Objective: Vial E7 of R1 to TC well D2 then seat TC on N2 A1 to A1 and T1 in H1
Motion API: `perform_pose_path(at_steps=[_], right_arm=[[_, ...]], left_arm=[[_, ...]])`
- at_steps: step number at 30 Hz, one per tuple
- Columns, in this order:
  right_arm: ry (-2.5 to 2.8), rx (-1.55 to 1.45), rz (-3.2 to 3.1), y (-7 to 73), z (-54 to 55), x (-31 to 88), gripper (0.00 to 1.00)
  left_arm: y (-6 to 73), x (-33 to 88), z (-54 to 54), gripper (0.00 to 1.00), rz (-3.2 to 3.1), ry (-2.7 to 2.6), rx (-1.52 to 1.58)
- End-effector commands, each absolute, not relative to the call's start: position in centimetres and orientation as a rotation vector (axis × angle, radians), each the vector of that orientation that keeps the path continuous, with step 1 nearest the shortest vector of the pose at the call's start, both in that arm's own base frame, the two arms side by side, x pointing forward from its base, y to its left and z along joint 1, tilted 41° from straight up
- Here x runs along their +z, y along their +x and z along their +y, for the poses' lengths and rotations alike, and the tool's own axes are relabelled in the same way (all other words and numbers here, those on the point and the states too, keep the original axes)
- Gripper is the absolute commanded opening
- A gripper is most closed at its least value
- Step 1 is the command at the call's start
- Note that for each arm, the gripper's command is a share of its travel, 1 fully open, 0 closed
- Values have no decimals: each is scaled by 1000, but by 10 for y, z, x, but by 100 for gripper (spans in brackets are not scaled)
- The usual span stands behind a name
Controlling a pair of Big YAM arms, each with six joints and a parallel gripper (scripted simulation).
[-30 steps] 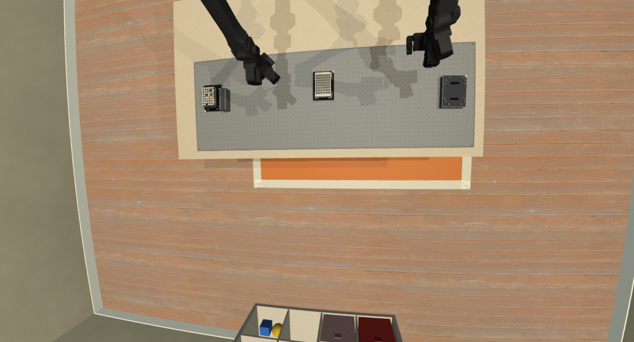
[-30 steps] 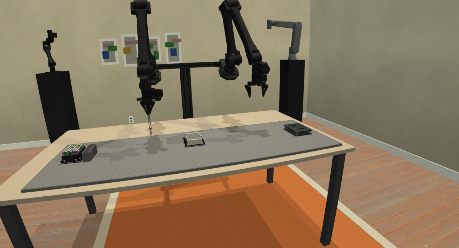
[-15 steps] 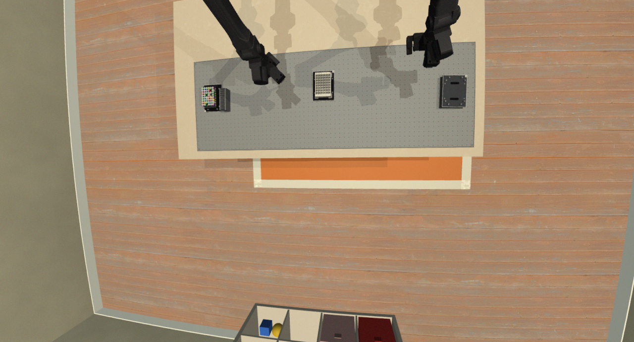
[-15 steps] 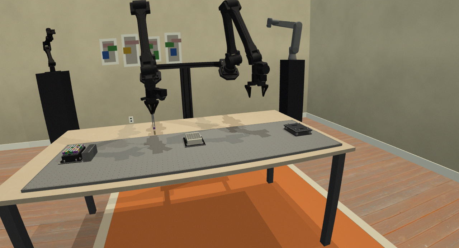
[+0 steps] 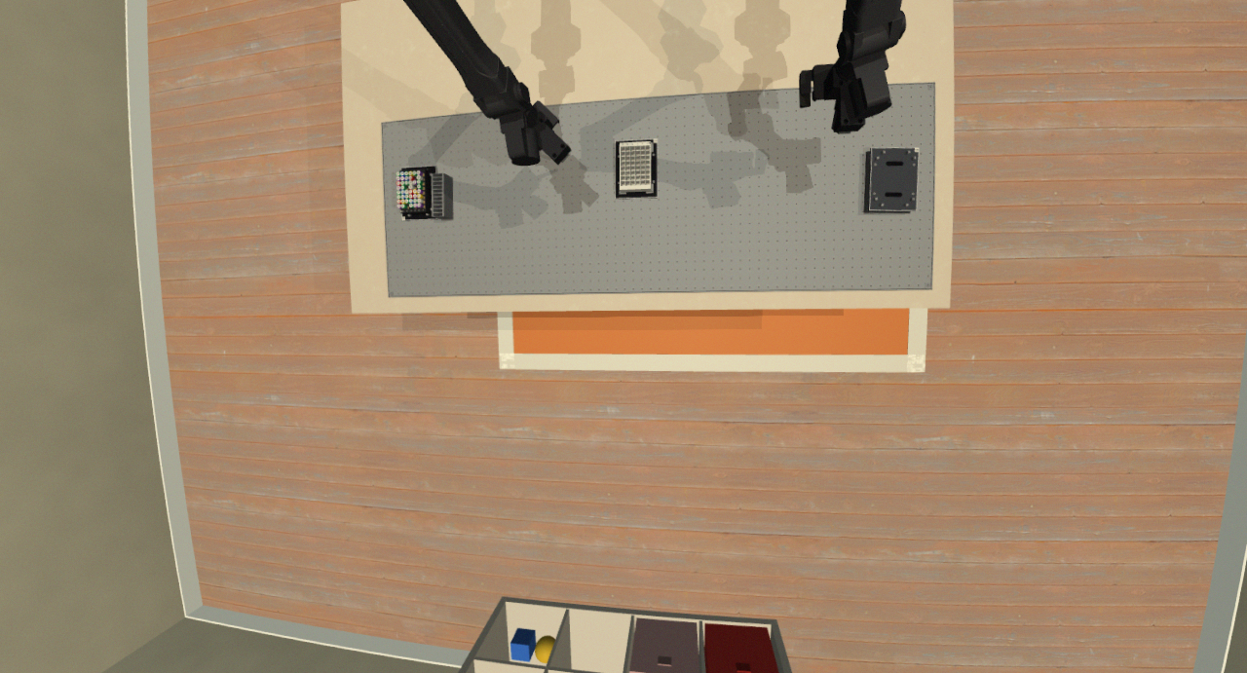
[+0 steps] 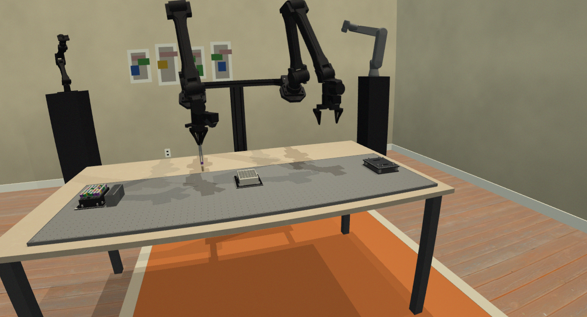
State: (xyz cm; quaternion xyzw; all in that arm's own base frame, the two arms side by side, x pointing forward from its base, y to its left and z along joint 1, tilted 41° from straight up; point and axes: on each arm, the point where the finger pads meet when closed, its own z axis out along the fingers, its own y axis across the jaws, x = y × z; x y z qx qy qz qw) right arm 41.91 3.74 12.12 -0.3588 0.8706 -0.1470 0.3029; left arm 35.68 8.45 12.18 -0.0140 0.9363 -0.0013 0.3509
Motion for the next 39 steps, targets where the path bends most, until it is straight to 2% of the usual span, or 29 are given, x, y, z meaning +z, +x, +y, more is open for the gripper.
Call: perform_pose_path(at_steps=[1, 39], right_arm=[[-945, -374, 2315, 426, 49, 123, 9], [-952, -371, 2329, 421, 103, 117, 9]], left_arm=[[361, 129, 87, 100, 2408, -19, 7], [361, 129, 87, 100, 2408, -19, 7]])
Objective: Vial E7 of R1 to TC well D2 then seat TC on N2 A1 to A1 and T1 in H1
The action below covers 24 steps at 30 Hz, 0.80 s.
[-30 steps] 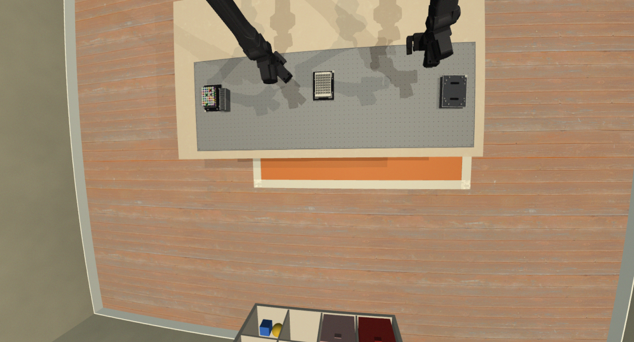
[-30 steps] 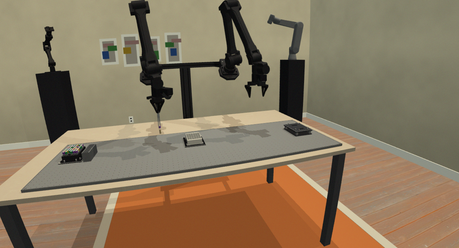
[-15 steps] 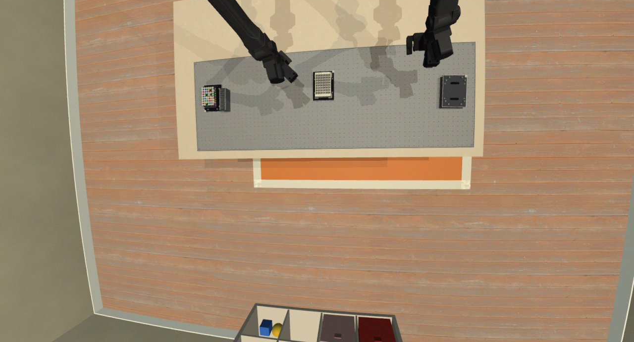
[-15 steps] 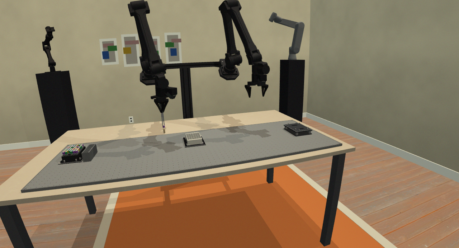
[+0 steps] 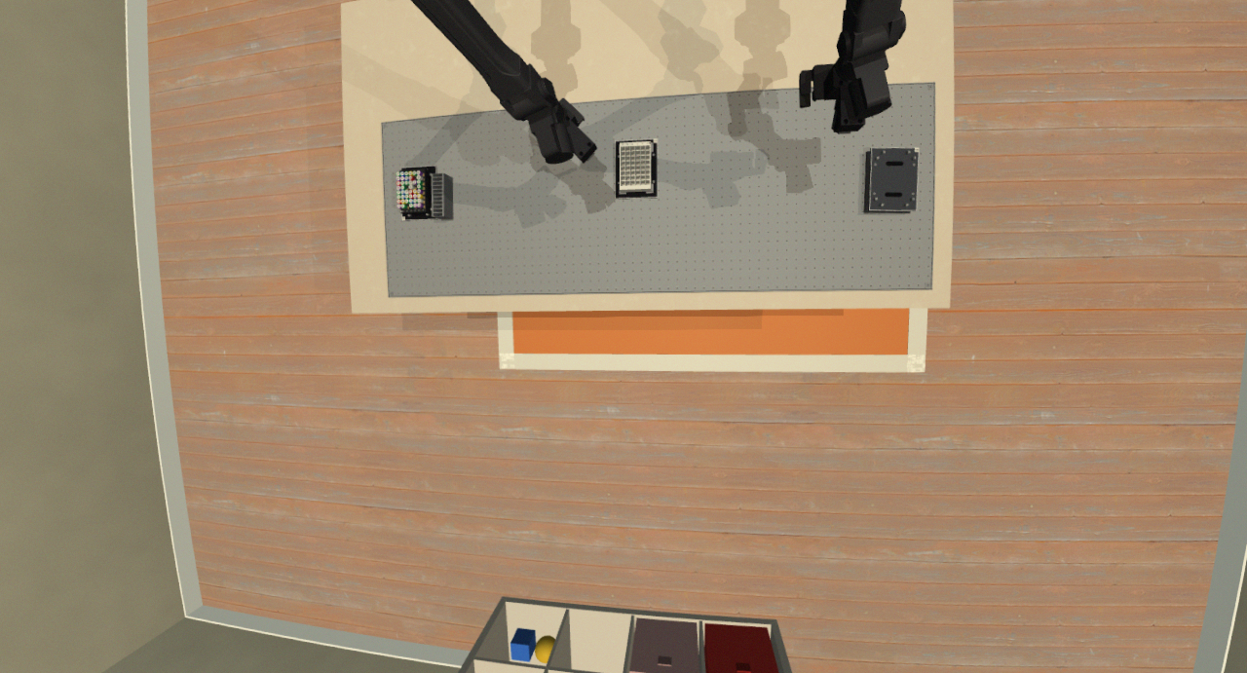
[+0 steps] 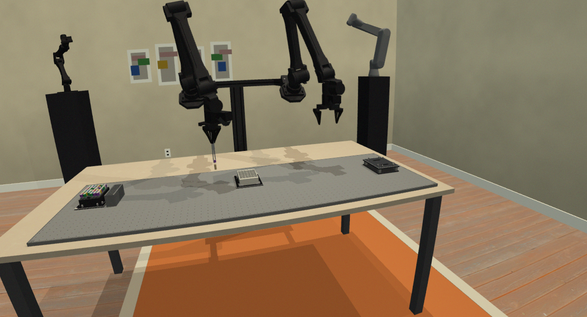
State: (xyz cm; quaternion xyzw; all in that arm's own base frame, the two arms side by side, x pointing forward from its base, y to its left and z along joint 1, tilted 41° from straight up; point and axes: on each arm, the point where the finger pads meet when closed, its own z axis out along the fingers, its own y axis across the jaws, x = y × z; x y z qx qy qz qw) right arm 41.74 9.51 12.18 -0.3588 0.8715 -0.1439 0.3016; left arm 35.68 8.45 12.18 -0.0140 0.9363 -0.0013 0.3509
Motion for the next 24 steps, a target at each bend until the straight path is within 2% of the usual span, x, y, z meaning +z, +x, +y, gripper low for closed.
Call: perform_pose_path(at_steps=[1, 24], right_arm=[[-950, -372, 2327, 422, 105, 119, 9], [-951, -372, 2327, 420, 141, 118, 9]], left_arm=[[361, 129, 87, 100, 2408, -19, 7], [361, 129, 87, 100, 2408, -19, 7]])
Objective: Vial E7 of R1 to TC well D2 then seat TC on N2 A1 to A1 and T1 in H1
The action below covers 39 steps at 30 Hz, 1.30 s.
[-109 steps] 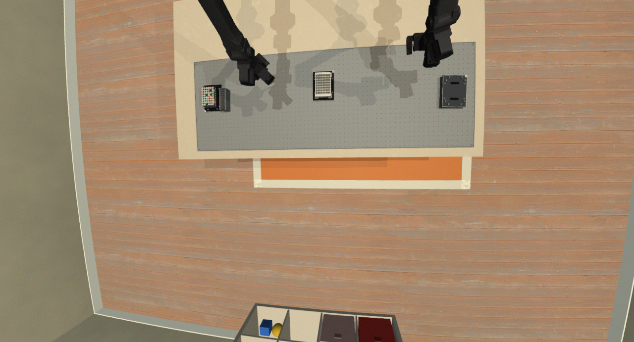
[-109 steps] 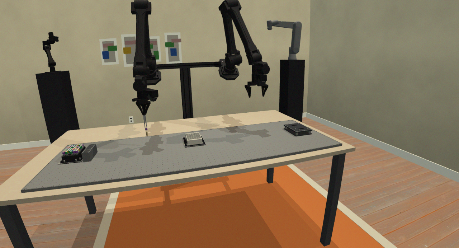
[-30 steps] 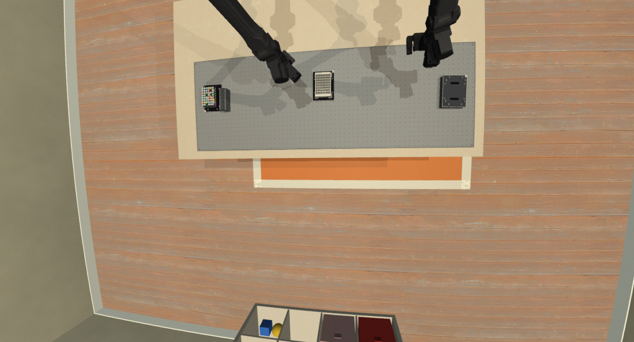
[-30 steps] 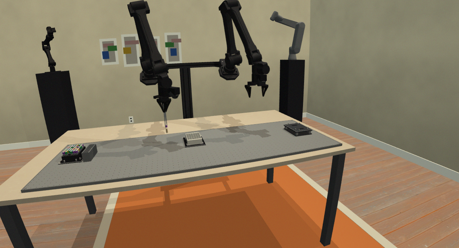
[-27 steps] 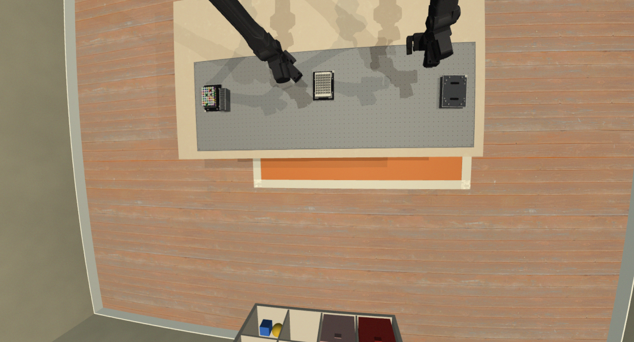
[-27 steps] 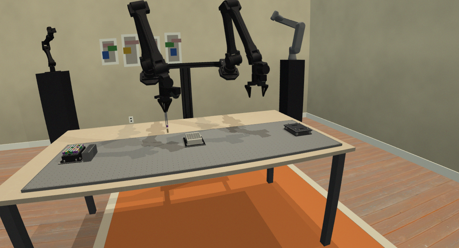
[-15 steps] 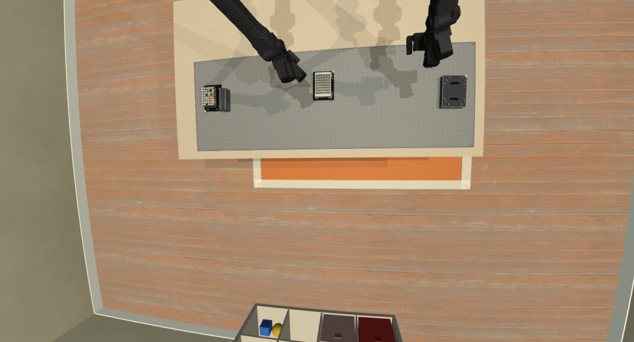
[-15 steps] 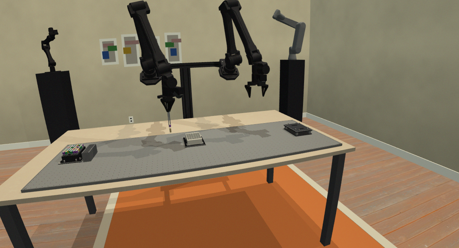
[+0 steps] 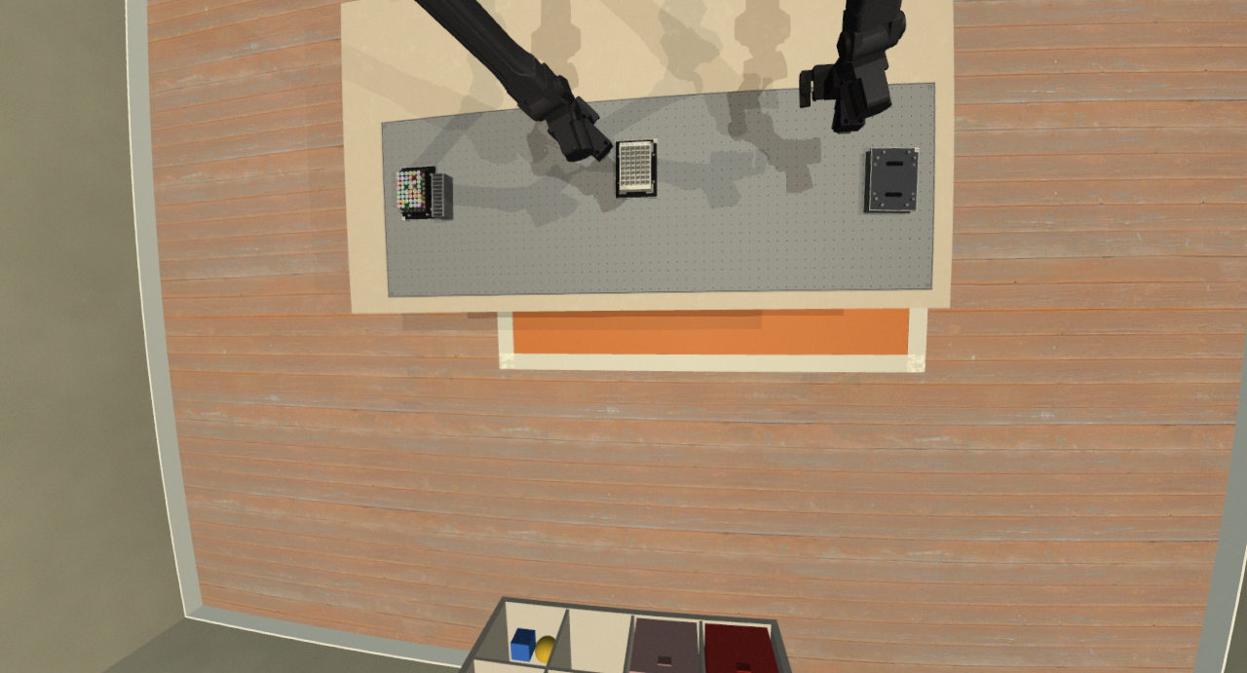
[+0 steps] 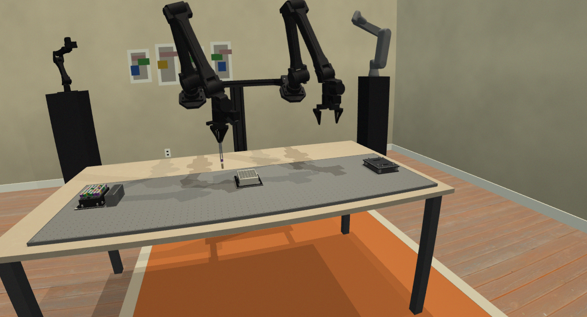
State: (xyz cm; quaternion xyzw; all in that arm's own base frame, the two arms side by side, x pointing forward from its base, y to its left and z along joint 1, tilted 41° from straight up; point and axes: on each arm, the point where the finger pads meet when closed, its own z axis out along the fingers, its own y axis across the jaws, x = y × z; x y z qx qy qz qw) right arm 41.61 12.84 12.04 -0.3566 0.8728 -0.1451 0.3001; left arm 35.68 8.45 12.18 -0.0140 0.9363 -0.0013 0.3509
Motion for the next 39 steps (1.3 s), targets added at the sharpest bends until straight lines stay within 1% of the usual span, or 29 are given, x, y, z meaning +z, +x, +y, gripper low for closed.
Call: perform_pose_path(at_steps=[1, 39], right_arm=[[-949, -372, 2325, 421, 143, 119, 9], [-951, -374, 2327, 417, 201, 116, 9]], left_arm=[[361, 129, 87, 100, 2408, -19, 7], [361, 129, 87, 100, 2408, -19, 7]])
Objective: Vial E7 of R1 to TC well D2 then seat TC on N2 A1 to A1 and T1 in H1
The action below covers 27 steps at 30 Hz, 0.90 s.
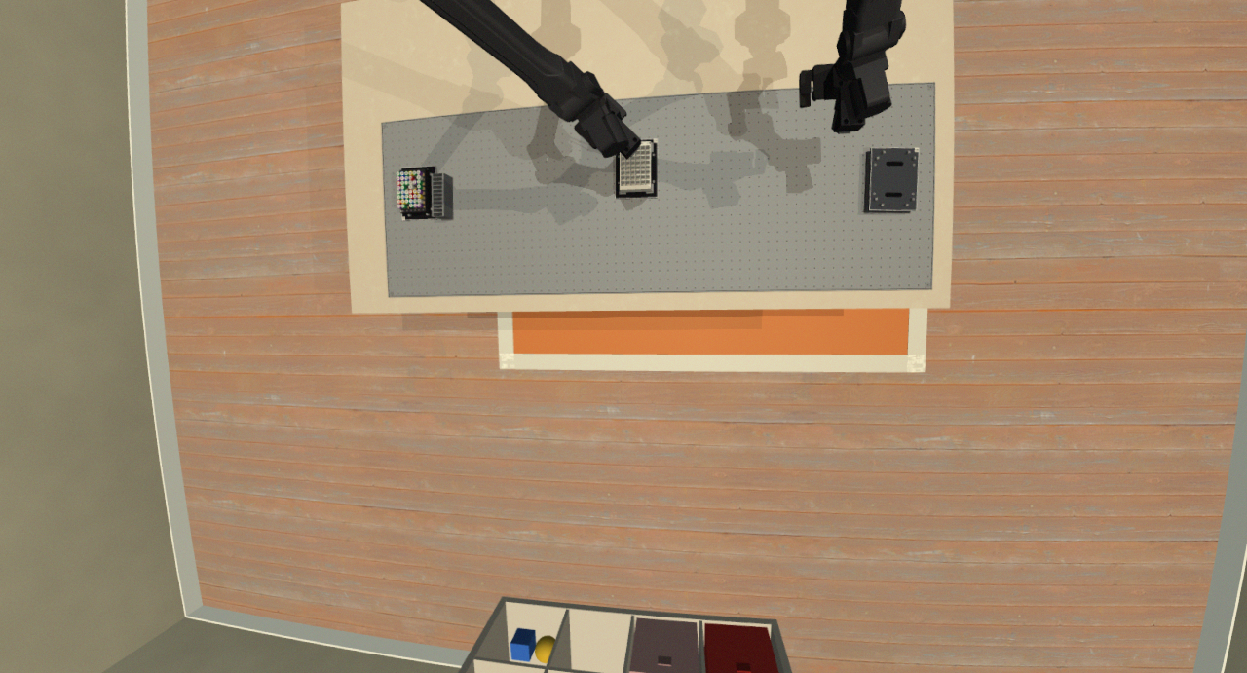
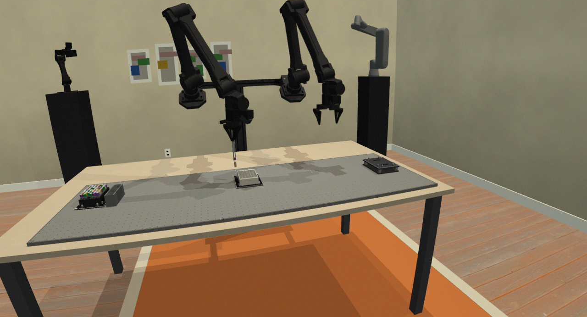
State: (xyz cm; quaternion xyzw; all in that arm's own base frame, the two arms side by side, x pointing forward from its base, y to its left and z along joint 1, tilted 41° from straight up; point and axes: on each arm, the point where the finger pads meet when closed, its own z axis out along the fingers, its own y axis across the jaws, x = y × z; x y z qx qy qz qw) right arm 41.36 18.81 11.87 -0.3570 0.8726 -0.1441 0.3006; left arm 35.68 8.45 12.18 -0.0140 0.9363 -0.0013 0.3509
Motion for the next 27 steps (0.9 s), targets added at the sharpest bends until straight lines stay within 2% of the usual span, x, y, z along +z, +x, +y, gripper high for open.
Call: perform_pose_path(at_steps=[1, 27], right_arm=[[-951, -374, 2327, 416, 203, 116, 9], [-954, -336, 2318, 413, 253, 113, 9]], left_arm=[[361, 129, 87, 100, 2408, -19, 7], [361, 129, 87, 100, 2408, -19, 7]])
